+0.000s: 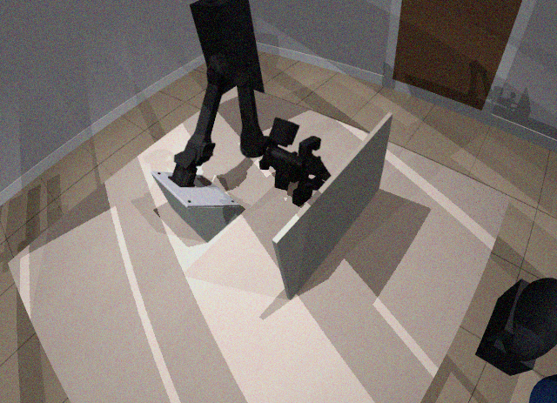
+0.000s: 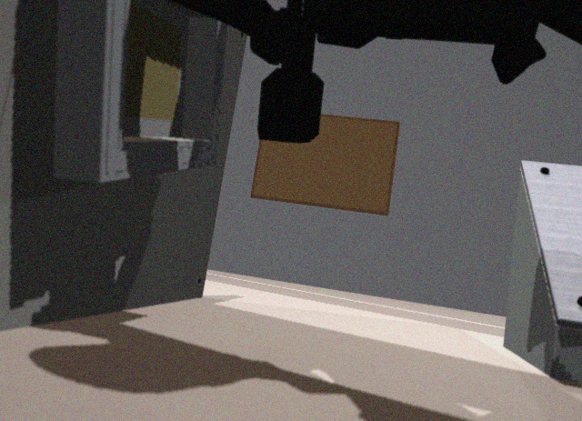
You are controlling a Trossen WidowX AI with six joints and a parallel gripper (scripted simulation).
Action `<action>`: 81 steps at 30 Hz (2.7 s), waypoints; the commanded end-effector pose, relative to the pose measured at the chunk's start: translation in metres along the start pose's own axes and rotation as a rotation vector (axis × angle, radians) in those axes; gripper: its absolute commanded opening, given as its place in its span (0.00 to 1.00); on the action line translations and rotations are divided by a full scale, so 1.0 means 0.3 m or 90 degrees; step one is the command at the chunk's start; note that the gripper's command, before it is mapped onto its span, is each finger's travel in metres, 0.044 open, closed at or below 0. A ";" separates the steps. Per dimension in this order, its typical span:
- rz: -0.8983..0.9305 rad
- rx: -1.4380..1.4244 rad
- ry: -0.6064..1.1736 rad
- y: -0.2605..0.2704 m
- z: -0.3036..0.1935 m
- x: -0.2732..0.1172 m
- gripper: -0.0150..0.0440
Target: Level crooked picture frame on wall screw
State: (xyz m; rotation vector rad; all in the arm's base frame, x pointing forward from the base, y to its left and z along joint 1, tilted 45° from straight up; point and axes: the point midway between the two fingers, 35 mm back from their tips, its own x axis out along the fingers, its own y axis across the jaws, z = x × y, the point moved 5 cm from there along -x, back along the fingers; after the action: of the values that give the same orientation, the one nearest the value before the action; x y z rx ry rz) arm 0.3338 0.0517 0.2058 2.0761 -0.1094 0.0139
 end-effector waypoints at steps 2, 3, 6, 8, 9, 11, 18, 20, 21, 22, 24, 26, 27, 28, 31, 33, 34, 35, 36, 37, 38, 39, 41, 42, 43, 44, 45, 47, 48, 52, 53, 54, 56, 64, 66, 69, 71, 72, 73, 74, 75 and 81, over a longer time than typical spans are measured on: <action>0.000 0.021 0.001 -0.001 0.000 0.000 0.25; 0.000 0.021 0.001 -0.001 0.000 0.000 0.25; 0.000 0.021 0.001 -0.001 0.000 0.000 0.25; 0.000 0.040 0.001 -0.001 0.000 0.000 0.25; 0.001 0.048 0.001 -0.001 0.000 0.000 0.25; 0.001 0.055 0.001 -0.001 0.000 0.000 0.25; 0.001 0.067 0.001 -0.001 0.001 0.000 0.25; 0.001 0.085 0.001 -0.001 0.001 0.000 0.25; 0.001 0.085 0.001 -0.001 0.001 0.000 0.25; 0.001 0.085 0.001 -0.001 0.001 0.000 0.25; 0.001 0.095 0.001 -0.001 0.001 0.000 0.25; 0.001 0.105 0.001 -0.001 0.001 0.000 0.25; 0.001 0.105 0.001 -0.001 0.001 0.000 0.25; 0.001 0.105 0.001 -0.001 0.001 0.000 0.25; 0.001 0.122 0.002 -0.001 0.002 0.000 0.25; 0.001 0.125 0.002 -0.001 0.002 0.000 0.25; 0.001 0.125 0.002 -0.001 0.002 0.000 0.25; 0.001 0.125 0.002 -0.001 0.002 0.000 0.25; 0.001 0.135 0.002 -0.001 0.002 0.000 0.25; 0.001 0.142 0.002 -0.002 0.002 0.000 0.25; 0.001 0.145 0.002 -0.002 0.002 0.000 0.25; 0.001 0.145 0.002 -0.002 0.002 0.000 0.25; 0.001 0.145 0.002 -0.002 0.002 0.000 0.25; 0.001 0.145 0.002 -0.002 0.002 0.000 0.25; 0.001 0.150 0.002 -0.002 0.002 0.000 0.25; 0.001 0.161 0.002 -0.002 0.002 0.000 0.25; 0.001 0.168 0.002 -0.002 0.003 0.000 0.25; 0.001 0.168 0.002 -0.002 0.003 0.000 0.25; 0.001 0.168 0.002 -0.002 0.003 0.000 0.25; 0.001 0.191 0.002 -0.002 0.003 0.000 0.25; 0.001 0.191 0.002 -0.002 0.003 0.000 0.25; 0.001 0.191 0.002 -0.002 0.003 0.000 0.25; 0.001 0.178 0.000 -0.002 0.003 0.001 0.34; 0.001 0.178 0.000 -0.002 0.003 0.001 0.69; 0.001 0.178 0.000 -0.002 0.003 0.001 0.69; 0.001 0.165 0.000 0.000 -0.003 -0.022 0.69; 0.002 0.128 0.000 0.003 -0.016 -0.087 0.69; 0.002 0.107 -0.001 0.004 -0.020 -0.122 0.69; 0.002 0.087 -0.001 0.003 -0.022 -0.157 0.69; 0.002 0.067 -0.001 0.002 -0.022 -0.191 0.69; 0.002 0.046 -0.002 -0.001 -0.020 -0.225 0.69; 0.002 -0.024 -0.003 -0.017 0.000 -0.334 0.69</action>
State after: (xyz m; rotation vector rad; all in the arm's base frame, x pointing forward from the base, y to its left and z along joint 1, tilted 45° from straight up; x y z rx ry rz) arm 0.2491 0.0631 0.2025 2.0973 -0.1142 0.0239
